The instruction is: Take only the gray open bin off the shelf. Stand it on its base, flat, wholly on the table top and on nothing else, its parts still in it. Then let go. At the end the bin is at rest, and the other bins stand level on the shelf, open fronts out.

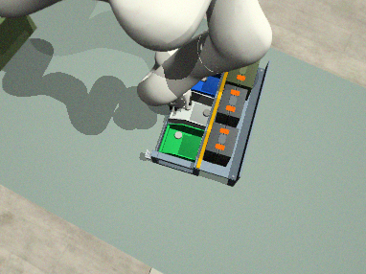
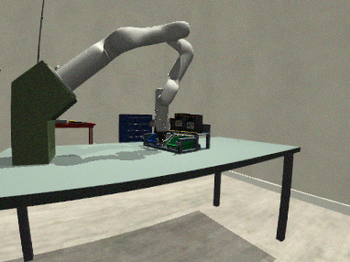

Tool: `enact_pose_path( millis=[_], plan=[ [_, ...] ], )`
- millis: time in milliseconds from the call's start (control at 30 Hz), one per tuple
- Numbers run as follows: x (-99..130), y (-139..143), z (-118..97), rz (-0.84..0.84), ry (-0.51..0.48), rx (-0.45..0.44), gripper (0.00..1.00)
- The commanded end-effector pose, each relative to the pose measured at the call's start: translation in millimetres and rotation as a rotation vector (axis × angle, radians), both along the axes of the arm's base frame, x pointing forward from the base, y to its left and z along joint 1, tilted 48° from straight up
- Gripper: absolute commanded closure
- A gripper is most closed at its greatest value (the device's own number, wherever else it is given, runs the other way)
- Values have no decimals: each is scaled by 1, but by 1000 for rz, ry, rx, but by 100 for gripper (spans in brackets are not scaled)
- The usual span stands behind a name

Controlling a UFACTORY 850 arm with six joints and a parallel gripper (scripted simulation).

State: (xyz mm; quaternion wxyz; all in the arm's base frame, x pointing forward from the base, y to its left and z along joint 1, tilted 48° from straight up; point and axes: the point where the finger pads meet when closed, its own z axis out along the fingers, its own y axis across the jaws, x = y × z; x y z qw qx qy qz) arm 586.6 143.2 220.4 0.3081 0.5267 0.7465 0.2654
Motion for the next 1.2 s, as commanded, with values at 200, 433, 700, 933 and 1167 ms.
enact_pose_path(
  millis=[200,433,700,933,1167],
  plan=[
    [-1,0,1,0,0,0,100],
    [-16,-7,-16,0,0,0,100],
    [-20,-9,-20,0,0,0,100],
    [-27,-13,-29,0,0,0,100],
    [-38,-18,-42,0,0,0,100]
  ],
)
